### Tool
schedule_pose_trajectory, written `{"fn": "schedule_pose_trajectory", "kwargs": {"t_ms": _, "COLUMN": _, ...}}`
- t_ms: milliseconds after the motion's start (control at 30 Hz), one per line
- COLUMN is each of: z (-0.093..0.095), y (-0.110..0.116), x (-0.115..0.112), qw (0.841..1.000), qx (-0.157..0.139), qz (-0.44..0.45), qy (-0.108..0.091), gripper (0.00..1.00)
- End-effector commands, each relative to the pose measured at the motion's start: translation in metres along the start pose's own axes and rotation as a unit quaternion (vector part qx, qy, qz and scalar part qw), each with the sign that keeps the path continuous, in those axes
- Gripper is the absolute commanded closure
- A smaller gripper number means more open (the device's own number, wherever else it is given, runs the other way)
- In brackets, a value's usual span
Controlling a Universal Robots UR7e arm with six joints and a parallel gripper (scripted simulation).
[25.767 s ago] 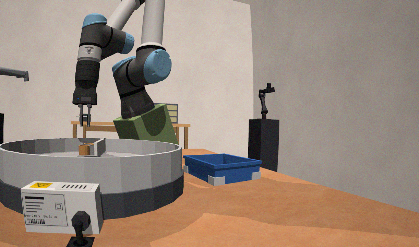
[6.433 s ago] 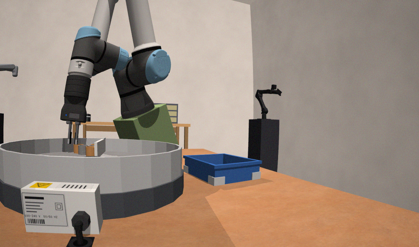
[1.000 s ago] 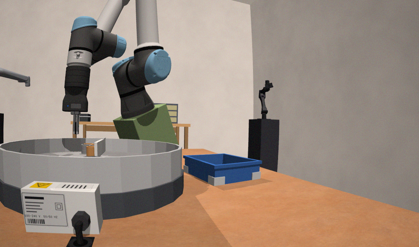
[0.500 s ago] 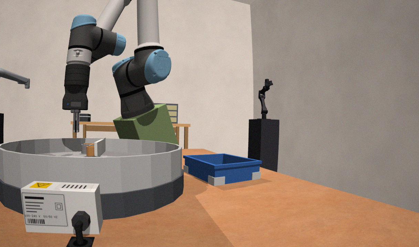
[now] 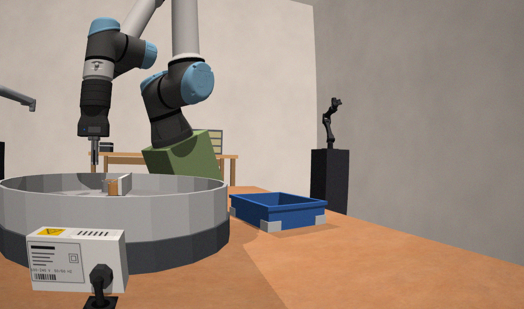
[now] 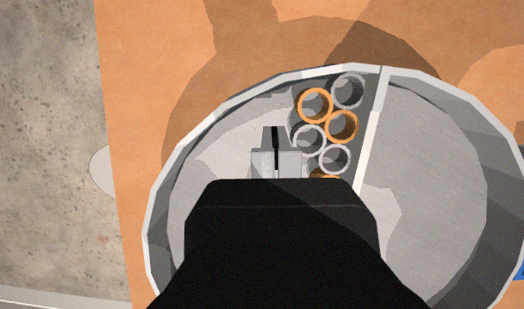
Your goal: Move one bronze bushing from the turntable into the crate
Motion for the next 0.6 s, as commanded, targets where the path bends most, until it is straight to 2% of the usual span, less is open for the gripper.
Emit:
{"fn": "schedule_pose_trajectory", "kwargs": {"t_ms": 0, "z": -0.0016, "y": 0.0015, "x": -0.0013, "qw": 1.0, "qx": -0.001, "qz": -0.001, "qy": -0.001, "gripper": 1.0}}
{"fn": "schedule_pose_trajectory", "kwargs": {"t_ms": 567, "z": -0.0032, "y": 0.0027, "x": -0.0022, "qw": 1.0, "qx": -0.001, "qz": -0.001, "qy": -0.001, "gripper": 1.0}}
Point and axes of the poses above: the point where the finger pads meet when closed, its own z axis out along the fingers, its own x axis across the jaws, y = z × x, the point moved 1 cm from there along -z, back along the fingers, and after that the axes turned 2 degrees about z, right-handed, at the moved point
